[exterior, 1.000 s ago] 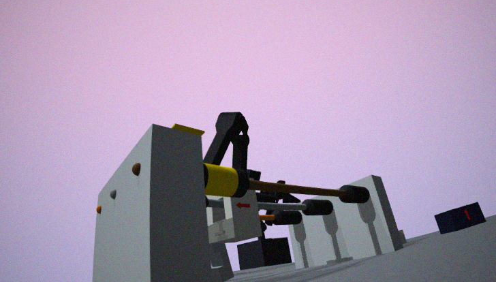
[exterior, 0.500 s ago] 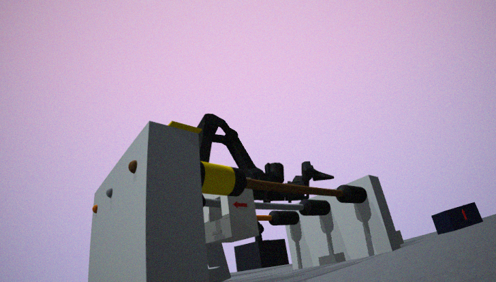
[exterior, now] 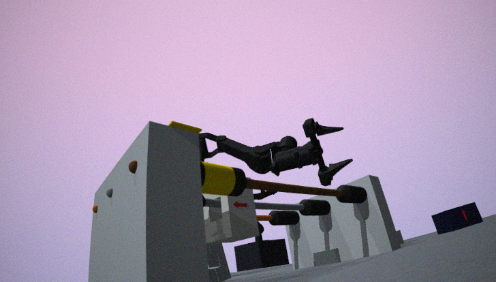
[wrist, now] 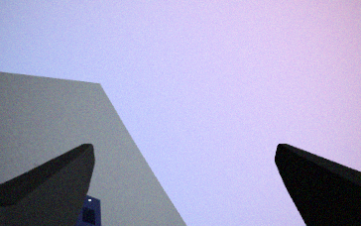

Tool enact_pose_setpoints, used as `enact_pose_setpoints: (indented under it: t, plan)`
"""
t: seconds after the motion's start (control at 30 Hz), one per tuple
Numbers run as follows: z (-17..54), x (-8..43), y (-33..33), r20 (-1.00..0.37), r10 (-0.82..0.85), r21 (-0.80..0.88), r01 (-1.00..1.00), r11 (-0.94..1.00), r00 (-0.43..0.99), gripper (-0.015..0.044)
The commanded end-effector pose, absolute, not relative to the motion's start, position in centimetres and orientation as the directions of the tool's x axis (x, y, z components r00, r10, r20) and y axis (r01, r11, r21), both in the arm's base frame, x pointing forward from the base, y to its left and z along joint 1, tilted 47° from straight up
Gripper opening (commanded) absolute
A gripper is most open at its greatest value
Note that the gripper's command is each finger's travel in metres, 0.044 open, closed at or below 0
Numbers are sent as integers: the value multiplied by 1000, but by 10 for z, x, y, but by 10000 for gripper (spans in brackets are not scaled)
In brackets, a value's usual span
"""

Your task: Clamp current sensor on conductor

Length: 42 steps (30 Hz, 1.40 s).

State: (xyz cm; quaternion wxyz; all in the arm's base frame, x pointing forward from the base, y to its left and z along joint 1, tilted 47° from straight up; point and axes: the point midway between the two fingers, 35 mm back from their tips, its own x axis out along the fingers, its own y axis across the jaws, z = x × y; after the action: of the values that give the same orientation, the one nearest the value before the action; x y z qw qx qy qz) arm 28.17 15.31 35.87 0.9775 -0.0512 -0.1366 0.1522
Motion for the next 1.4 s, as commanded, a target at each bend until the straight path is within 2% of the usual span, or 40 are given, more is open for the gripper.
enact_pose_setpoints:
  t: [0.0, 0.3, 0.47, 0.67, 0.87, 1.03, 1.2, 1.37]
  plan:
    - [353, 298, 114, 210, 237, -112, -218, 970, 948, 440]
    - [325, 316, 8, 62, 17, -10, -17, 1000, 998, 440]
    - [321, 317, -1, 41, 0, -1, 0, 1000, 999, 440]
    - [265, 366, -23, -245, 19, 5, -18, 1000, 969, 440]
    - [191, 401, -58, -523, 69, 100, -19, 995, 850, 440]
    - [126, 413, -89, -690, 151, 234, 21, 972, 708, 440]
    - [63, 410, -118, -783, 264, 386, 106, 916, 564, 440]
    - [4, 396, -142, -802, 400, 532, 228, 815, 443, 440]
